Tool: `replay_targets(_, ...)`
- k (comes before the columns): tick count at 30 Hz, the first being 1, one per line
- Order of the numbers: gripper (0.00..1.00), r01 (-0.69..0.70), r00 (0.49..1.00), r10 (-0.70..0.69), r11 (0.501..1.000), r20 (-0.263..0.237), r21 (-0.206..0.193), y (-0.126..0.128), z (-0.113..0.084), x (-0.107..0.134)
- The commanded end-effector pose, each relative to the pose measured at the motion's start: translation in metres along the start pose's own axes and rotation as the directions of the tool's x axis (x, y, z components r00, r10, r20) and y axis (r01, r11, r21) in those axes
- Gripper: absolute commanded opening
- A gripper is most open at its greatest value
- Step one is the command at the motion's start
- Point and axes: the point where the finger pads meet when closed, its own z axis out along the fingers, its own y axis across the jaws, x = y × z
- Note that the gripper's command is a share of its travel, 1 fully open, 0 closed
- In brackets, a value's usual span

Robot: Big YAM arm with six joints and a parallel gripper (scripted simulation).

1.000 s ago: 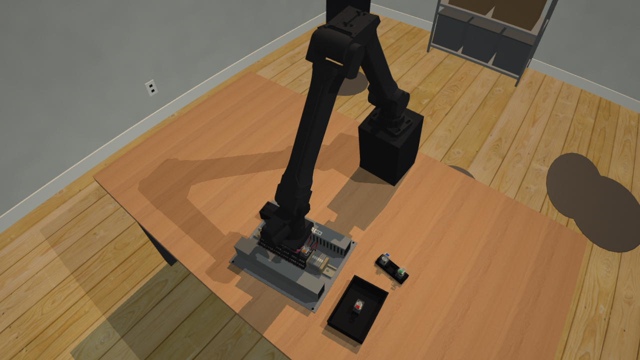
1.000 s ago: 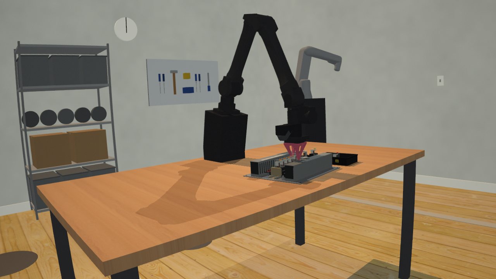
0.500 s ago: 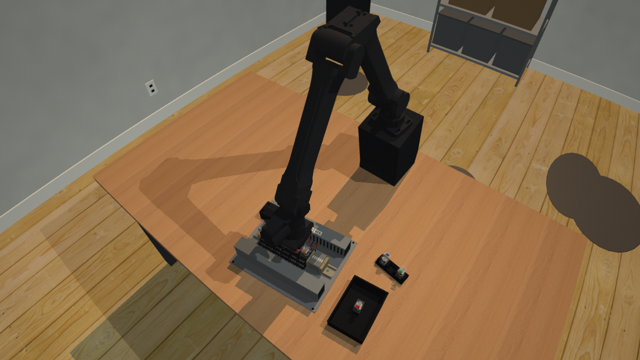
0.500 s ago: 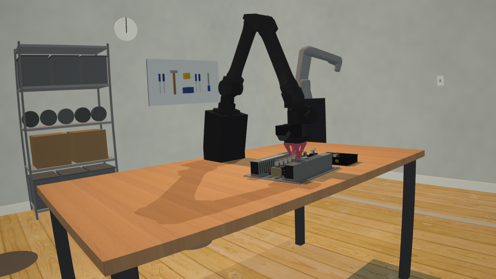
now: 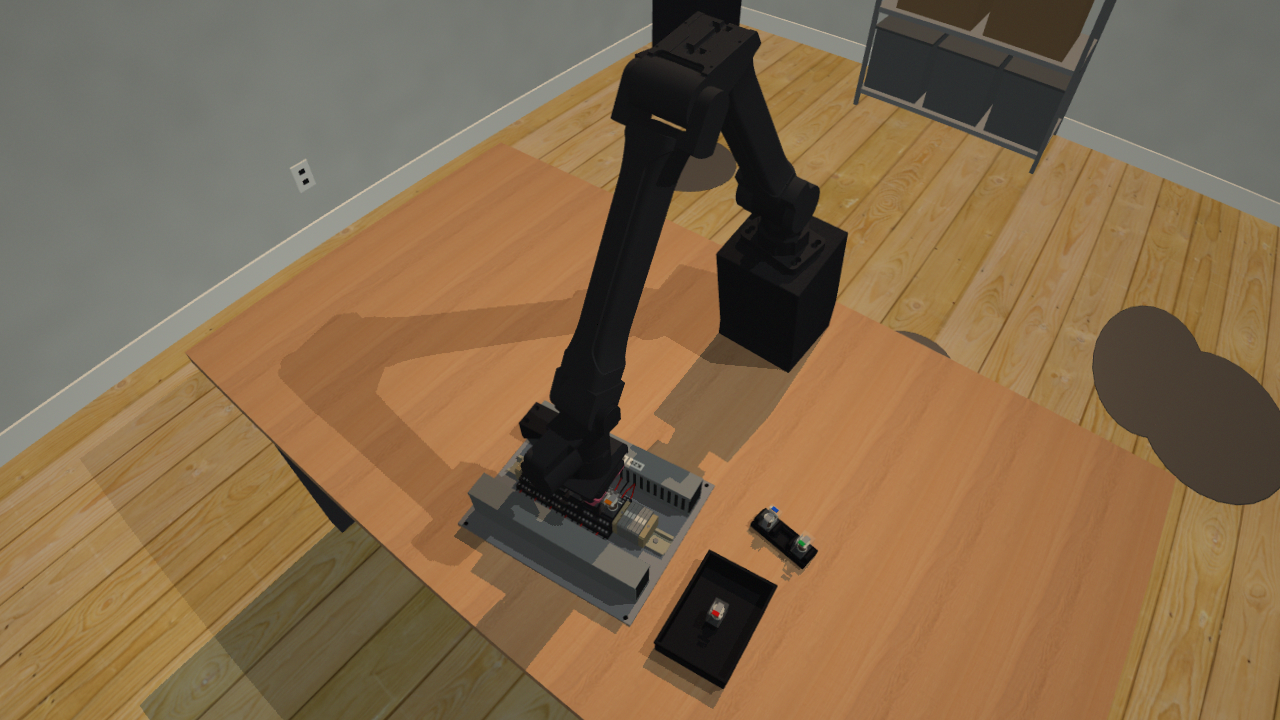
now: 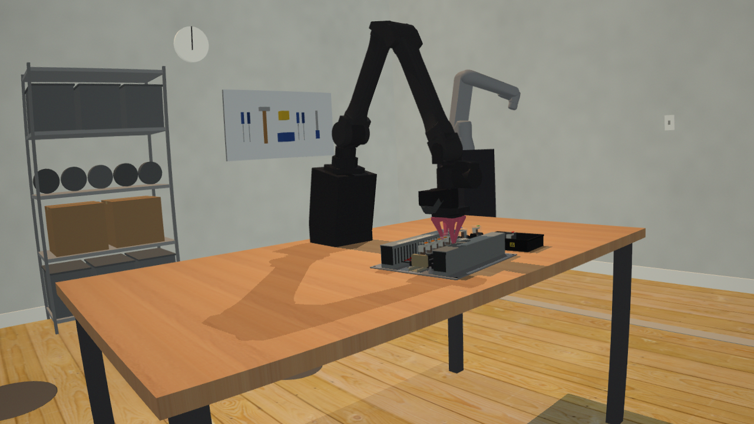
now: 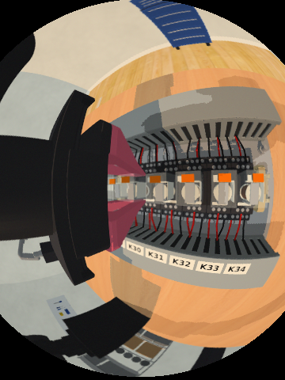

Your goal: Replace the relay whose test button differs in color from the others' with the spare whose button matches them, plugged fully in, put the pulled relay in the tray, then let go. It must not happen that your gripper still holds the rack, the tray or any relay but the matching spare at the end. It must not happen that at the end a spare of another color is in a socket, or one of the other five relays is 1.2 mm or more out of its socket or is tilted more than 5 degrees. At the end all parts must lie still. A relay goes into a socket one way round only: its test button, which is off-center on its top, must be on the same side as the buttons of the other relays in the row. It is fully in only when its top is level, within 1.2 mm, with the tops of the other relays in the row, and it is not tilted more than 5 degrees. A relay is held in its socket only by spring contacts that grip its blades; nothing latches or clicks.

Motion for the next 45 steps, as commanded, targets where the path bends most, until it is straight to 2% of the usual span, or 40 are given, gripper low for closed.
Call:
replay_targets(1, 0.00, -0.005, 1.000, 0.005, 1.000, 0.004, -0.022, 0.007, -0.008, 0.001)
replay_targets(15, 0.00, -0.005, 1.000, 0.005, 0.999, 0.006, -0.037, 0.015, -0.011, 0.000)
replay_targets(45, 0.00, -0.005, 1.000, 0.005, 0.999, 0.007, -0.042, 0.022, -0.015, -0.001)
